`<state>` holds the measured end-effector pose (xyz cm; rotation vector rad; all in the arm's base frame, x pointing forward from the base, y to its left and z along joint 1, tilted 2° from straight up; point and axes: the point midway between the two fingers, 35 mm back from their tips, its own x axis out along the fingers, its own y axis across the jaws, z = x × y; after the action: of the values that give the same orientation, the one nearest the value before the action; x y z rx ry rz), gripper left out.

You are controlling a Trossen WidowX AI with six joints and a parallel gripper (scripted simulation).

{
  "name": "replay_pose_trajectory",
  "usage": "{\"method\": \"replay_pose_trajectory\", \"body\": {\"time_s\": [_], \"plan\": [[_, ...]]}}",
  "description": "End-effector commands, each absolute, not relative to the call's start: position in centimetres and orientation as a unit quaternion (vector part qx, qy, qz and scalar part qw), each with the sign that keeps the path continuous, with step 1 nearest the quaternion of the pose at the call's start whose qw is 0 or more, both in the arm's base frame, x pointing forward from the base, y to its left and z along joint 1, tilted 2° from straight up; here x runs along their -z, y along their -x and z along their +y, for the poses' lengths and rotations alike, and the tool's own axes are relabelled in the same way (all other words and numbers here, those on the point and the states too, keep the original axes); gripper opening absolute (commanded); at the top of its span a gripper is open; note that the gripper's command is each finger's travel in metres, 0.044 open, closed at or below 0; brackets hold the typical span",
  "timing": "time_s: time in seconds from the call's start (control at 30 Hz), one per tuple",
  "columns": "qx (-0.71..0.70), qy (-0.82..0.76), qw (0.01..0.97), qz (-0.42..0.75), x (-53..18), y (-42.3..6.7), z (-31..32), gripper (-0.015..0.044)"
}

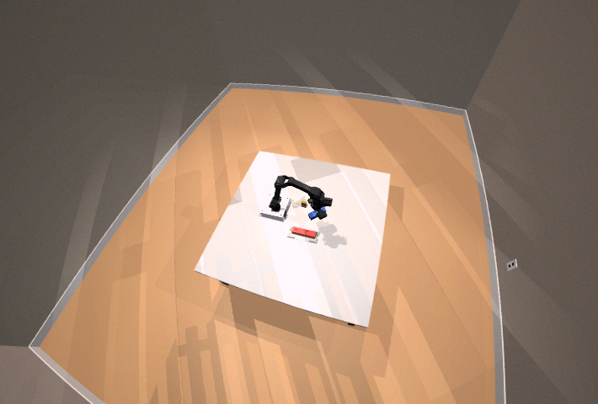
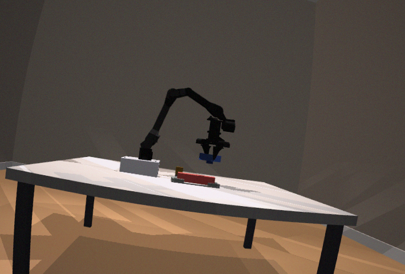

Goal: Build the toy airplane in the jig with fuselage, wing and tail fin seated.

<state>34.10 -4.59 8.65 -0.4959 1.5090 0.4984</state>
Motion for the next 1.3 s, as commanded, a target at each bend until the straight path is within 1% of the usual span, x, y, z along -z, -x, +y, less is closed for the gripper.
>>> {"method": "replay_pose_trajectory", "body": {"time_s": [0.0,1.27], "plan": [[-0.248,0.252,0.662,0.661,-8.4,-33.5,-6.1,0.0],[-0.461,0.465,0.531,0.539,-6.3,-27.6,-16.5,0.0]]}}
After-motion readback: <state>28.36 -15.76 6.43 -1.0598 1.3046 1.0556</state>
